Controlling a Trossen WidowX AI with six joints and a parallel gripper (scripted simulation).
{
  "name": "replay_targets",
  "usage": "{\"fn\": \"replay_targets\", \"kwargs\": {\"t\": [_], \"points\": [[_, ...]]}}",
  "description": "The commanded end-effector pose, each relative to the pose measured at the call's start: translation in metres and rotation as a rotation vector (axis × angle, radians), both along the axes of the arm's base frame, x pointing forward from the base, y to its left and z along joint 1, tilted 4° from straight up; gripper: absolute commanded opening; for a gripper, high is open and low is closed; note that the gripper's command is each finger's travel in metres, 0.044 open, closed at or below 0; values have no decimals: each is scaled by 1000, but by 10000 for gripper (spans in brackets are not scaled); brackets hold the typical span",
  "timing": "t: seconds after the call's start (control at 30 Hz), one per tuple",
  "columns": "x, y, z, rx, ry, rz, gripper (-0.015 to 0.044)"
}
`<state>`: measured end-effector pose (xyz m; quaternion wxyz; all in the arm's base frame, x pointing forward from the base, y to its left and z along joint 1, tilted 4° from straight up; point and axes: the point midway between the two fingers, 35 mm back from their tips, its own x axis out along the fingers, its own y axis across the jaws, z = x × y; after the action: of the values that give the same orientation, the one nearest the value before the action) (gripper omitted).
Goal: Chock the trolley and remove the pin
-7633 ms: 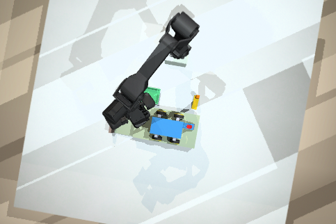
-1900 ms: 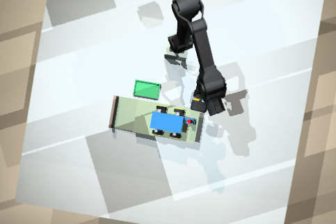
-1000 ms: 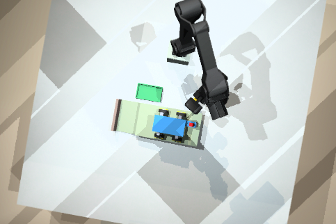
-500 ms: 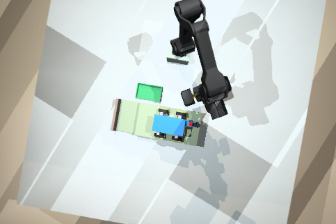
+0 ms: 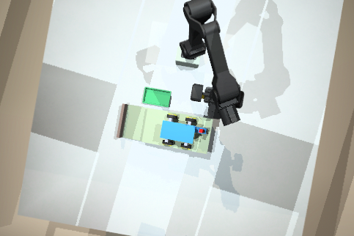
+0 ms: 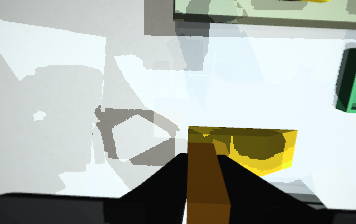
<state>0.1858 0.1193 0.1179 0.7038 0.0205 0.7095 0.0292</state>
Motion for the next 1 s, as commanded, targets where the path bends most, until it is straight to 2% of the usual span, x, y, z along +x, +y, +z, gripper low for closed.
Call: {"fn": "replay_targets", "kwargs": {"t": [0.0, 0.97], "points": [[0, -1, 0, -5, 6, -116, 0], [0, -1, 0, -17, 74, -1090, 0]]}}
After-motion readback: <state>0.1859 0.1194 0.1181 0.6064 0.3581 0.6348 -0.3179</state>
